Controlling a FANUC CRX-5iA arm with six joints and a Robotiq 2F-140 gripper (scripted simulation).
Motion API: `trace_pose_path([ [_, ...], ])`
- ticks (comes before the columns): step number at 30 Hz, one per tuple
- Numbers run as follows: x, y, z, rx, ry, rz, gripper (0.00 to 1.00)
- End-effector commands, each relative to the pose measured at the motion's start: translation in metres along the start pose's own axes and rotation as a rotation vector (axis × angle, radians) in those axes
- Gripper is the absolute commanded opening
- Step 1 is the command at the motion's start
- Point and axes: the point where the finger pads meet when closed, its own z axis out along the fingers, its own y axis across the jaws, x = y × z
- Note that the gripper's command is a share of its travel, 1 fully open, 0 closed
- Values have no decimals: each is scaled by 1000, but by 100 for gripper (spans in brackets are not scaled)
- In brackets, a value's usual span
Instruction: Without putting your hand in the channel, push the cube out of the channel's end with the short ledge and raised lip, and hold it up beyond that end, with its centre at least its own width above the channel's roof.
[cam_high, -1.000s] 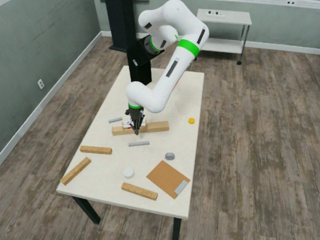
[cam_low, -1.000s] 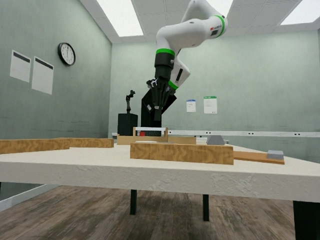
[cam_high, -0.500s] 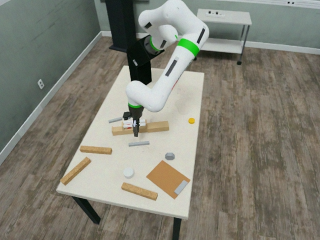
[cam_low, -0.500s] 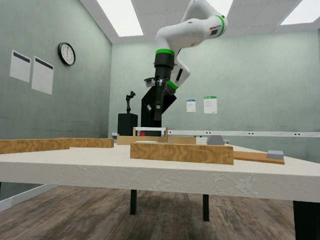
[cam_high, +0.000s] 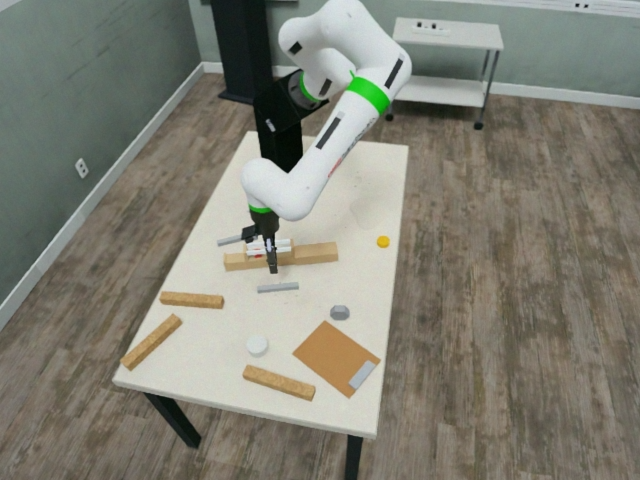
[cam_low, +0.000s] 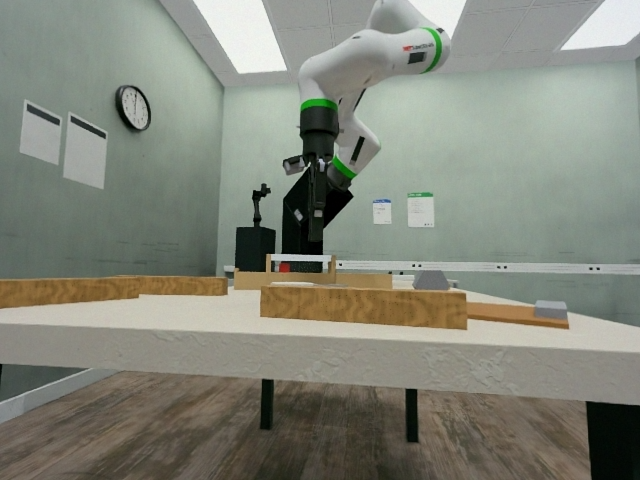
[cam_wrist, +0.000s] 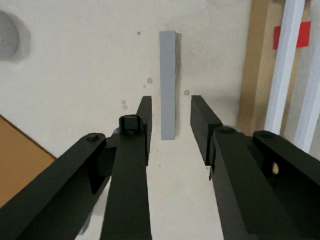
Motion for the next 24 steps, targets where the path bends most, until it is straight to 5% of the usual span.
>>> trace_pose_path([
  [1, 0, -1, -1, 1, 1, 0, 30],
  [15, 0, -1, 5, 1, -12, -8, 30],
  [24, -2, 0, 70, 1, -12, -8, 30],
])
